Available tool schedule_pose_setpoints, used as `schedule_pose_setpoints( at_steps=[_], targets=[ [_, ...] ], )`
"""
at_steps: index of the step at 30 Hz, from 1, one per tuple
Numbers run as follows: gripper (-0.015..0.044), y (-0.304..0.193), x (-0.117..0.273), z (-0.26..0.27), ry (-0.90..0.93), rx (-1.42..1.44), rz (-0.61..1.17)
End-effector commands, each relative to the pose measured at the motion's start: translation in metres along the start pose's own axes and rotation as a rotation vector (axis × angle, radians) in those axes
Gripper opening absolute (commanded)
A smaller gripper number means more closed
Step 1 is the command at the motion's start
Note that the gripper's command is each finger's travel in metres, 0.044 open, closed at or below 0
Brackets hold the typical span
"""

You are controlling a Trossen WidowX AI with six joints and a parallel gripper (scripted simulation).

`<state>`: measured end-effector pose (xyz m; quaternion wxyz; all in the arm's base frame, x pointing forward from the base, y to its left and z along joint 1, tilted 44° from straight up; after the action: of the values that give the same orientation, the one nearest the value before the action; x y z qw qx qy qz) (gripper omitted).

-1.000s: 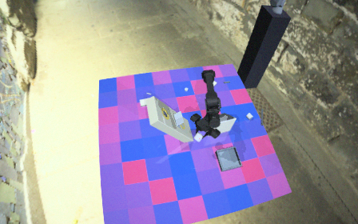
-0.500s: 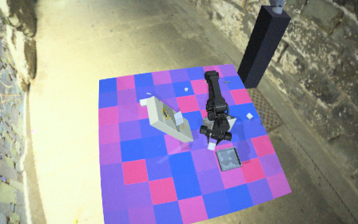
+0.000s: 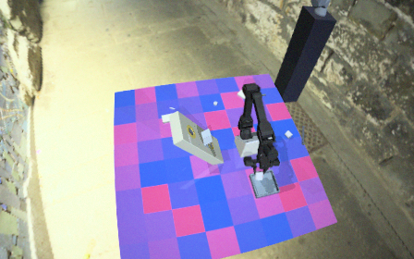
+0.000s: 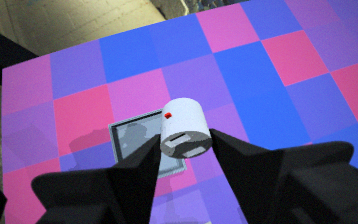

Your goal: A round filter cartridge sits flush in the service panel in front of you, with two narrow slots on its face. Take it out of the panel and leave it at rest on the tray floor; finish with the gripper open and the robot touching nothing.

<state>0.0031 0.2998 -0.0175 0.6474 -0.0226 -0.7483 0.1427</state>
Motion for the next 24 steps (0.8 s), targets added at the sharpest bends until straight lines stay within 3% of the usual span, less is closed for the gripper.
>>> schedule_pose_setpoints(
  at_steps=[1,12,24],
  targets=[
    [0.0000,-0.006,-0.017,0.022,0.043,0.081,-0.013],
    [0.0000,-0.036,-0.059,0.075,0.169,0.280,-0.044],
    [0.0000,-0.052,-0.092,0.083,0.176,0.292,-0.046]
  ],
)
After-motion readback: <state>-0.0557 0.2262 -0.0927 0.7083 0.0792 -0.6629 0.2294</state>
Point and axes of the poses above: the point midway between the two fingers, 35 mm back from their tips, its own x axis back along the fingers, its own z axis across the jaws, y = z × x, the point moved 8 cm from there along x, back along the fingers, and after that the axes turned 15 degrees about x, right-handed, at the moved point
